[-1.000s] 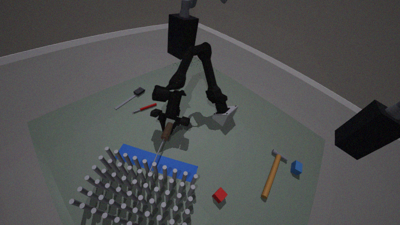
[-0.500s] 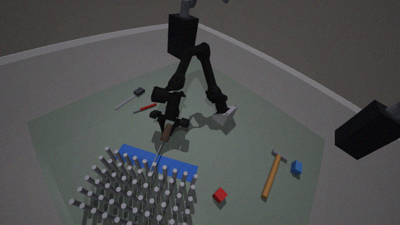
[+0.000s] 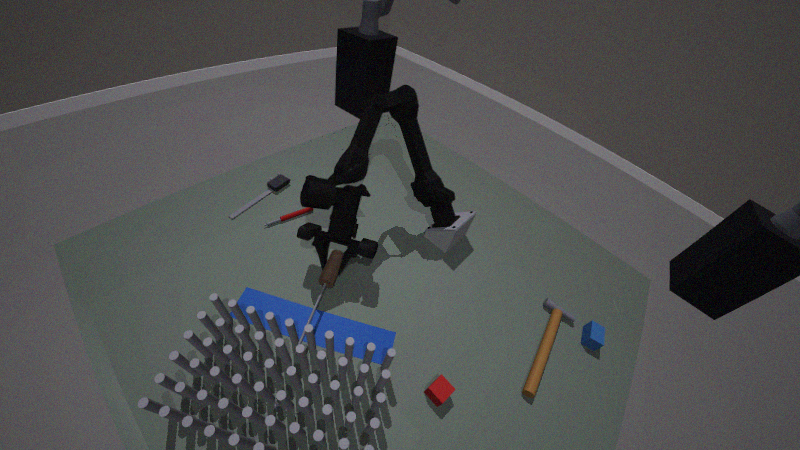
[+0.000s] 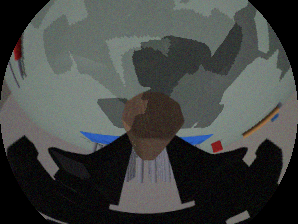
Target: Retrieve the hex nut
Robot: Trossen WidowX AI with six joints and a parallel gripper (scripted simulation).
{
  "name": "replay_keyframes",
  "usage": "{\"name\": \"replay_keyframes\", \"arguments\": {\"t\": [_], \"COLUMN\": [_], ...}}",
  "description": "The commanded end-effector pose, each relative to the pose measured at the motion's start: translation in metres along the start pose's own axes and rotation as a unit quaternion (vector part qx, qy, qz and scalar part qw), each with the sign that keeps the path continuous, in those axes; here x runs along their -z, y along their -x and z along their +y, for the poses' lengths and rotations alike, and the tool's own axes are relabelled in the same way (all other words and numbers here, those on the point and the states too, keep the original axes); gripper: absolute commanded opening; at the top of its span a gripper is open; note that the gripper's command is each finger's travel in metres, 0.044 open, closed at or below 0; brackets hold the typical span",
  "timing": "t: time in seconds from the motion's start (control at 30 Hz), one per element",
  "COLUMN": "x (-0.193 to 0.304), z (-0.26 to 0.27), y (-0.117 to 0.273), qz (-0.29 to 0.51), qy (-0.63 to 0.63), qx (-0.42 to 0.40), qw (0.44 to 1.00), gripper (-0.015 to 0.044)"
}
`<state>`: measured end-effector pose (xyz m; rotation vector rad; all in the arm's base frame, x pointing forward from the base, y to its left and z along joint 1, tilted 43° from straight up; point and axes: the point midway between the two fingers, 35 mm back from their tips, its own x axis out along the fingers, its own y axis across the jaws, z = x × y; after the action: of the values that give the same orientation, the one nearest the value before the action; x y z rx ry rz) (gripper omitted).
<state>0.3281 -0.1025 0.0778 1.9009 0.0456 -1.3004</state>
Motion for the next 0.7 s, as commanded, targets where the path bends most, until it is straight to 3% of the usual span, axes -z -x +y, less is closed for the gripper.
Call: {"name": "replay_keyframes", "arguments": {"t": [0.0, 0.67], "x": [0.004, 0.015], "z": [0.001, 0.001], "y": [-0.002, -0.009], "qz": [0.002, 0.002], "qy": [-0.003, -0.003], "qx": [-0.001, -0.001], "qw": [1.0, 1.0], "gripper": [0.0, 0.0]}}
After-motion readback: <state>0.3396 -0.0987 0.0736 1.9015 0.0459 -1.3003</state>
